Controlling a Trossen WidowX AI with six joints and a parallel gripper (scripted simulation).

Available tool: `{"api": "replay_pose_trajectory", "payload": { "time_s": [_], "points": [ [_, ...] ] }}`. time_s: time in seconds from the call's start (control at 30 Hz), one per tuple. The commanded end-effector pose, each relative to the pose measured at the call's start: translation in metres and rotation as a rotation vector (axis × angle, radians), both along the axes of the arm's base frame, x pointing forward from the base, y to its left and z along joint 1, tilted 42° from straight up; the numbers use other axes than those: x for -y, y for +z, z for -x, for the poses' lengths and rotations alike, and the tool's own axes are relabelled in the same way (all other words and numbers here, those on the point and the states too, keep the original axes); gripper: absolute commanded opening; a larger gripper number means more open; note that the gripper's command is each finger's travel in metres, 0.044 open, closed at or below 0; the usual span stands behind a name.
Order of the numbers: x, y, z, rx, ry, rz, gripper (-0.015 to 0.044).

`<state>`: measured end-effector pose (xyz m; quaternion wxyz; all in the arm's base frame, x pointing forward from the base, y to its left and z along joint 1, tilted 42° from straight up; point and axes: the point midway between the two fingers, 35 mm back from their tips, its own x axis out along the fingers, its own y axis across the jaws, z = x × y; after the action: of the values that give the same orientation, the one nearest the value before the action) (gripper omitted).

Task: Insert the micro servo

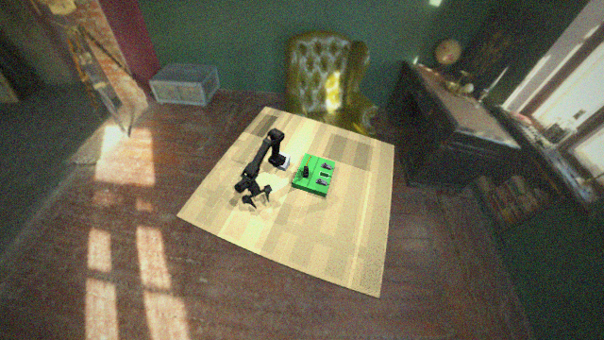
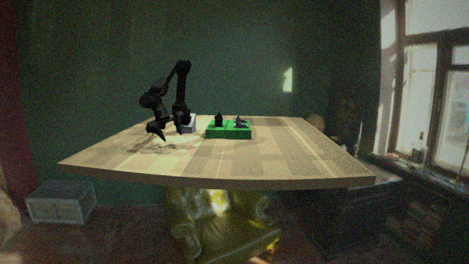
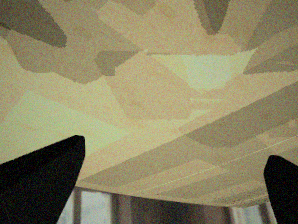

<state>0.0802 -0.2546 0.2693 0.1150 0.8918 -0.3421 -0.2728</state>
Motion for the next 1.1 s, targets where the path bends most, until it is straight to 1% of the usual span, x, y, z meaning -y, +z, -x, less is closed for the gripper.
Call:
{"api": "replay_pose_trajectory", "payload": {
  "time_s": [0.0, 0.03, 0.2, 0.63, 1.07],
  "points": [
    [0.0, 0.0, 0.0, -0.002, 0.002, 0.0, 0.0426],
    [0.0, -0.001, -0.001, -0.007, 0.007, 0.001, 0.044],
    [-0.001, -0.004, -0.007, -0.041, 0.044, 0.012, 0.044],
    [-0.006, -0.021, -0.033, -0.207, 0.215, 0.066, 0.044],
    [-0.018, -0.039, -0.062, -0.383, 0.425, 0.138, 0.044]
  ]
}}
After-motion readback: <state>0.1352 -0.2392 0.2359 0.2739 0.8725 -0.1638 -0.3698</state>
